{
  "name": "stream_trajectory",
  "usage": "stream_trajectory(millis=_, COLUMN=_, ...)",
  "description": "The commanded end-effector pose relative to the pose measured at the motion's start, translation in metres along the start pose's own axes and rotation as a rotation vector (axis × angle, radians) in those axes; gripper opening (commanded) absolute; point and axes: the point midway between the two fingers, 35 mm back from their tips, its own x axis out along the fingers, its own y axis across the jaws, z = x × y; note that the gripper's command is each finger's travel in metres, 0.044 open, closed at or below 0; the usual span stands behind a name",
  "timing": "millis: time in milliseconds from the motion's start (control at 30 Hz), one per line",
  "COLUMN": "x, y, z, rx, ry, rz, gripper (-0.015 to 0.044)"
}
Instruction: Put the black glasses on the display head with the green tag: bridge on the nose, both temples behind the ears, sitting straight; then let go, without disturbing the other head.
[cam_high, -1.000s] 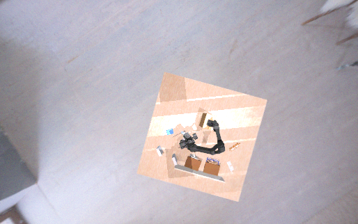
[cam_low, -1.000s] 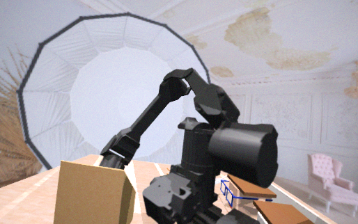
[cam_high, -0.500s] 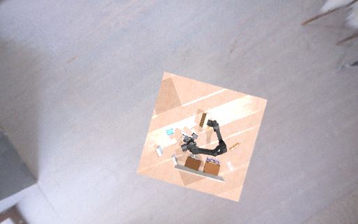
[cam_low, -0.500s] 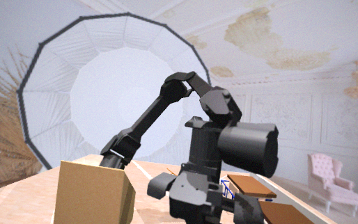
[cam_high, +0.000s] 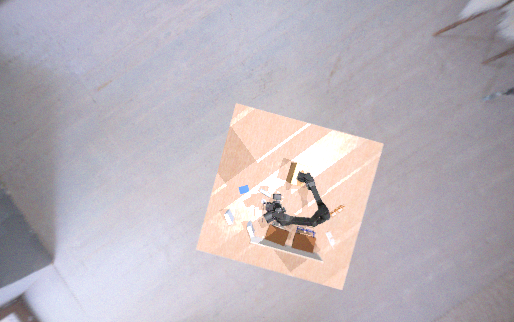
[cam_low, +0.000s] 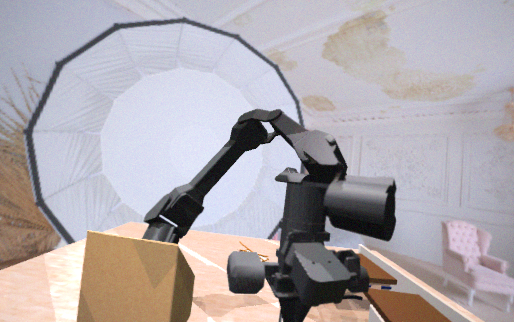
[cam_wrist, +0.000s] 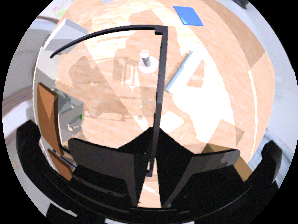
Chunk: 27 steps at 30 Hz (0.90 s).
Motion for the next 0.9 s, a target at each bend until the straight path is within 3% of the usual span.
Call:
stream_trajectory(millis=0, x=-0.004, y=0.007, z=-0.007, rx=-0.15, ry=-0.006, rz=0.009, gripper=0.0)
stream_trajectory(millis=867, x=-0.005, y=0.04, z=-0.056, rx=-1.211, ry=-0.011, rz=0.008, gripper=0.0)
